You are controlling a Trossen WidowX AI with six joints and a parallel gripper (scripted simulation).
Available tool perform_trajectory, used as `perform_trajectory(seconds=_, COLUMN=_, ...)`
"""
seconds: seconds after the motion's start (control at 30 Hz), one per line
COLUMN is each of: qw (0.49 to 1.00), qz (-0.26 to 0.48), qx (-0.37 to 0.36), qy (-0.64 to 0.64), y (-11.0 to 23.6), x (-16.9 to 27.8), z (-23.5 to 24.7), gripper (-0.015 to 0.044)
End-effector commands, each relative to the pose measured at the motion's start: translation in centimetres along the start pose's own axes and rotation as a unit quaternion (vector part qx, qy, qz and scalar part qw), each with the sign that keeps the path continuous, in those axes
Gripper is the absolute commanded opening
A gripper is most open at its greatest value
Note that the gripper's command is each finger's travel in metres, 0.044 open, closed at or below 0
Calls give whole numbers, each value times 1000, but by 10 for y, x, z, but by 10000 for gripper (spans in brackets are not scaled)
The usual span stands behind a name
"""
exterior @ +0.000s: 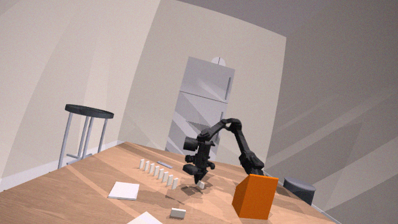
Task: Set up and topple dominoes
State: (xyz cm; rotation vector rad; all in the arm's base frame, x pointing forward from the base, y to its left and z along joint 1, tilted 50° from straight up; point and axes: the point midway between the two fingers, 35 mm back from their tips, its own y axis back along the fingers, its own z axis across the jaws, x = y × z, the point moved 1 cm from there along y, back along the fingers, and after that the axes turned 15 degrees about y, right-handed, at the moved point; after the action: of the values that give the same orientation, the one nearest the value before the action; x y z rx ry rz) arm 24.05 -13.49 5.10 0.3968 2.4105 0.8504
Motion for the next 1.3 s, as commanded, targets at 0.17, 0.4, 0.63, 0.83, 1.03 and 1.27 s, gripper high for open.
perform_trajectory(seconds=0.17, qw=1000, qz=-8, qx=-5, qy=-7, y=104, x=-3, z=4, gripper=21)
perform_trajectory(seconds=0.4, qw=1000, qz=-8, qx=-5, qy=-7, y=126, x=-2, z=5, gripper=21)
perform_trajectory(seconds=0.63, qw=1000, qz=-7, qx=-6, qy=11, y=126, x=-8, z=0, gripper=21)
perform_trajectory(seconds=0.83, qw=985, qz=-7, qx=-11, qy=170, y=126, x=-47, z=-58, gripper=21)
perform_trajectory(seconds=1.03, qw=963, qz=-10, qx=-5, qy=268, y=126, x=-65, z=-103, gripper=21)
perform_trajectory(seconds=1.27, qw=950, qz=-10, qx=0, qy=313, y=126, x=-70, z=-126, gripper=21)
